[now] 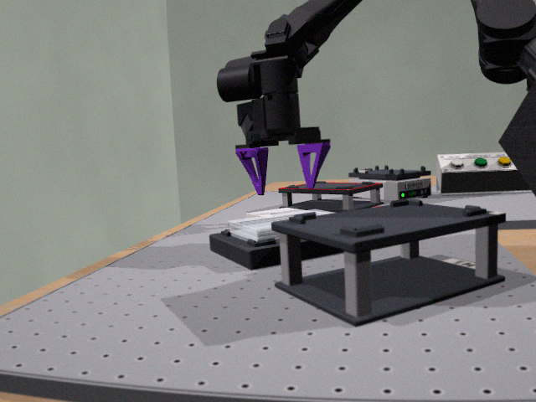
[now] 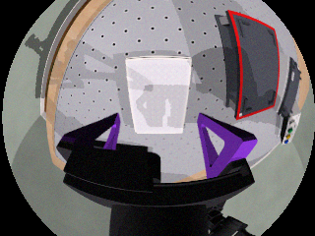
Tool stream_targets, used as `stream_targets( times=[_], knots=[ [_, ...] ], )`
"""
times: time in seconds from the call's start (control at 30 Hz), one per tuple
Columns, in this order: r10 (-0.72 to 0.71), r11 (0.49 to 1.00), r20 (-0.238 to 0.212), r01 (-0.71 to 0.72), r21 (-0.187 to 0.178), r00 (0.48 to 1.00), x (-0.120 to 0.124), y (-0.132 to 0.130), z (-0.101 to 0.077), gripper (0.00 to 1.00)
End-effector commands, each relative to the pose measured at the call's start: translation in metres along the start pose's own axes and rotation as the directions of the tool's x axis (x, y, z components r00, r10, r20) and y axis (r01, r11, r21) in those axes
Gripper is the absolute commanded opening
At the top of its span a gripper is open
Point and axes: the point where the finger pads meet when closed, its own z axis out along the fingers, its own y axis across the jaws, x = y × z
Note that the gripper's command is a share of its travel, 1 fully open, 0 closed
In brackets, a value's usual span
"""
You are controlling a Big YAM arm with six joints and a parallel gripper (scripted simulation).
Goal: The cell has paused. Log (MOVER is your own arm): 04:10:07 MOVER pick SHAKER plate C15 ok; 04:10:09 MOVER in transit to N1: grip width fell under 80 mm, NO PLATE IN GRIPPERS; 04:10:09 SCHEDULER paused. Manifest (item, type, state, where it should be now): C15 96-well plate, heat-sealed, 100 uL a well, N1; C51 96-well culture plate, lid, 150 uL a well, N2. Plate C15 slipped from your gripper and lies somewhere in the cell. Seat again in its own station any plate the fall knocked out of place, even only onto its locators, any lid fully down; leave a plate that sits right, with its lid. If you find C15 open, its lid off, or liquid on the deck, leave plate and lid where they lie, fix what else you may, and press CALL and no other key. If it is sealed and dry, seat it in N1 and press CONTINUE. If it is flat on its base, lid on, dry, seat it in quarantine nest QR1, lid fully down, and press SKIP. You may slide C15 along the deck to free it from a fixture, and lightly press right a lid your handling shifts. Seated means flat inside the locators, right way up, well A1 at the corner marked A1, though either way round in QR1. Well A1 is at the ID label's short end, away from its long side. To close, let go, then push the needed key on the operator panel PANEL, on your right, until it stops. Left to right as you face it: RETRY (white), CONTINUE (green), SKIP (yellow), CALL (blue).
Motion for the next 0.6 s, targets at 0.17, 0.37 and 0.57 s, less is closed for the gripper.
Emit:
stream_targets(
  times=[0.17, 0.37, 0.57],
  knots=[
    [-0.002, 1.0, 0.036, 0.003, -0.029, 0.999, -0.016, 0.006, -0.017, 1.0],
    [-0.002, 1.0, 0.008, 0.002, -0.001, 1.0, -0.004, 0.0, 0.009, 1.0],
    [-0.002, 1.0, 0.008, 0.002, -0.002, 1.0, -0.004, -0.001, 0.017, 1.0]
  ],
)
